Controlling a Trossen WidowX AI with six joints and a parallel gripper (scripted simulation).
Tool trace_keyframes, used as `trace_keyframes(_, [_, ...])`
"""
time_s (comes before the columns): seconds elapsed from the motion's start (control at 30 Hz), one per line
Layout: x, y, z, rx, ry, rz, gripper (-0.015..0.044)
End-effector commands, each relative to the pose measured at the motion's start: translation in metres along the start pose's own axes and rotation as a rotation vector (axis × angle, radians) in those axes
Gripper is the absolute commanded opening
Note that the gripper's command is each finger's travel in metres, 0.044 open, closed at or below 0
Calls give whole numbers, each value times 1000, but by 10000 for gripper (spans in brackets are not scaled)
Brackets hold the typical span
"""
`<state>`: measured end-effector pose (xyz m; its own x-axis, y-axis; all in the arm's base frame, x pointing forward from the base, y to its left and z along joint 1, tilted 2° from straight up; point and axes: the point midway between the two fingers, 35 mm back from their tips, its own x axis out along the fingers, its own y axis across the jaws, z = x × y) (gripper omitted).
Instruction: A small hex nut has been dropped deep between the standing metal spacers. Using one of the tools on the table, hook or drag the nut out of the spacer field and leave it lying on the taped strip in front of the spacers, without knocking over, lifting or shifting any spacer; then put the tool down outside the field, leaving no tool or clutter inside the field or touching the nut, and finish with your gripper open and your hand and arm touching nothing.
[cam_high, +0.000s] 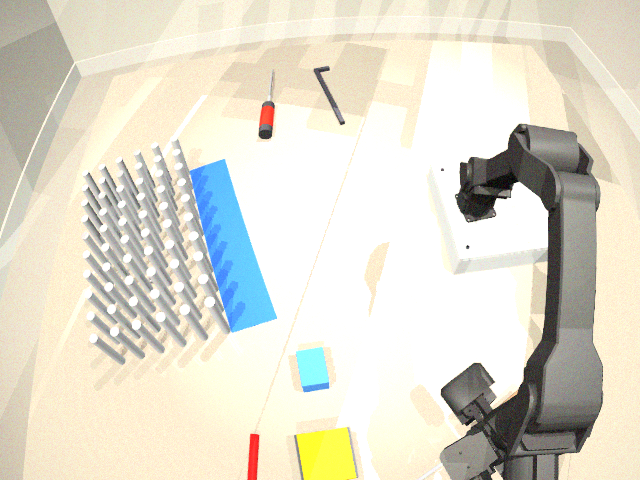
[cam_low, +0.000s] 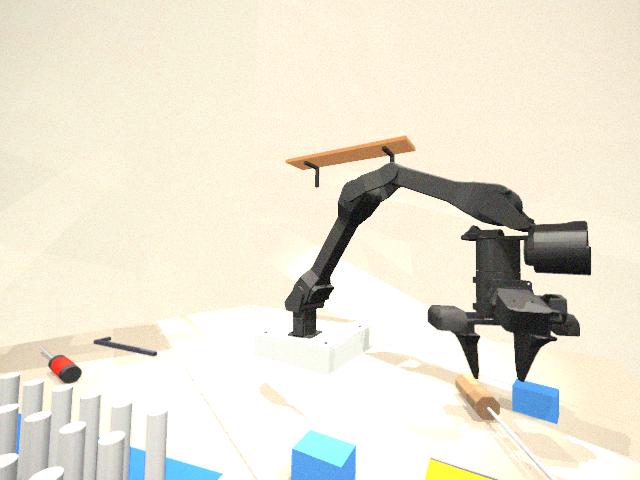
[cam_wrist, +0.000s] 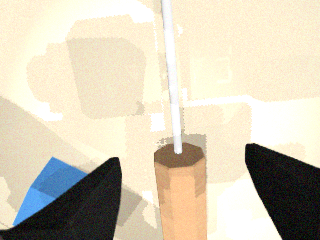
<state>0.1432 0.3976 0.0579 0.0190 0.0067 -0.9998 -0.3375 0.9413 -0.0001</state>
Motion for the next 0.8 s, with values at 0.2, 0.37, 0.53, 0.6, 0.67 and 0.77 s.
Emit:
trace_keyframes(0.2, [3,0,1,3,-6,-1,280])
trace_keyframes(0.37, [11,1,2,3,-6,-1,280])
trace_keyframes(0.53, [19,1,2,3,-6,-1,280])
trace_keyframes(0.6, [23,1,2,3,-6,-1,280])
trace_keyframes(0.67, [26,1,2,3,-6,-1,280])
trace_keyframes(0.77, [31,1,2,3,-6,-1,280])
